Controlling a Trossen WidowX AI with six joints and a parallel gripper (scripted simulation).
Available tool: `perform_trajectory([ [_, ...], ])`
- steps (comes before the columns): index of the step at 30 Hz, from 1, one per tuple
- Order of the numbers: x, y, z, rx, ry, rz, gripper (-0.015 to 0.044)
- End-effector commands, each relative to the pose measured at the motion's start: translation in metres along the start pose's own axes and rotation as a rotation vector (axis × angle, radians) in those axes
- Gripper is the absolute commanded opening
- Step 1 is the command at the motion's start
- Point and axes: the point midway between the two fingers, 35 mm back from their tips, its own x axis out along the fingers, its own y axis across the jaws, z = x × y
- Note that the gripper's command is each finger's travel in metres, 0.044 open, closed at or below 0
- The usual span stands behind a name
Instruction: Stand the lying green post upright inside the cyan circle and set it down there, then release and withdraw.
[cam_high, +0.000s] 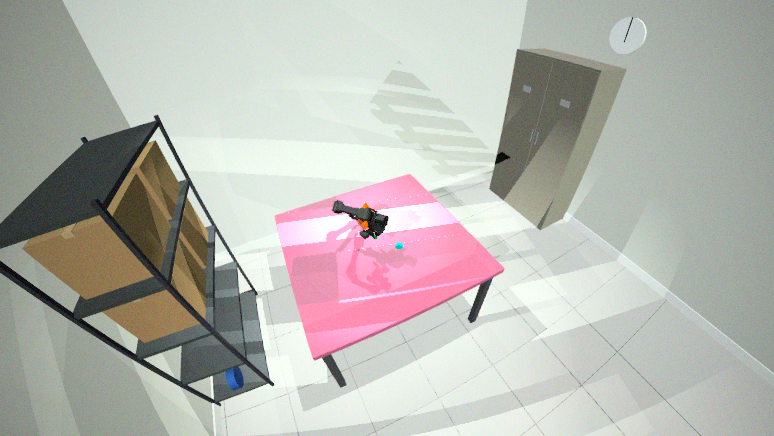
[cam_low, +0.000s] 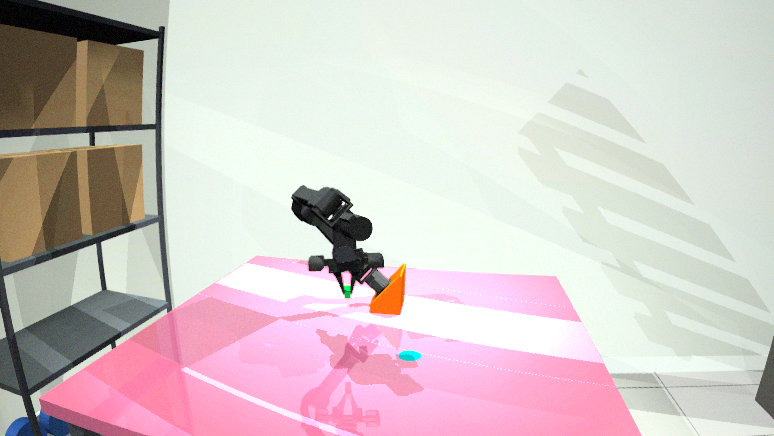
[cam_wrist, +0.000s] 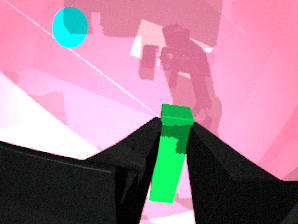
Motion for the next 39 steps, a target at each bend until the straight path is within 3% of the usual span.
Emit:
perform_trajectory([
  [1, -0.001, 0.009, 0.007, -0.053, -0.002, 0.004, 0.0023],
  [39, 0.006, 0.104, 0.045, -0.62, 0.024, -0.017, 0.0023],
])
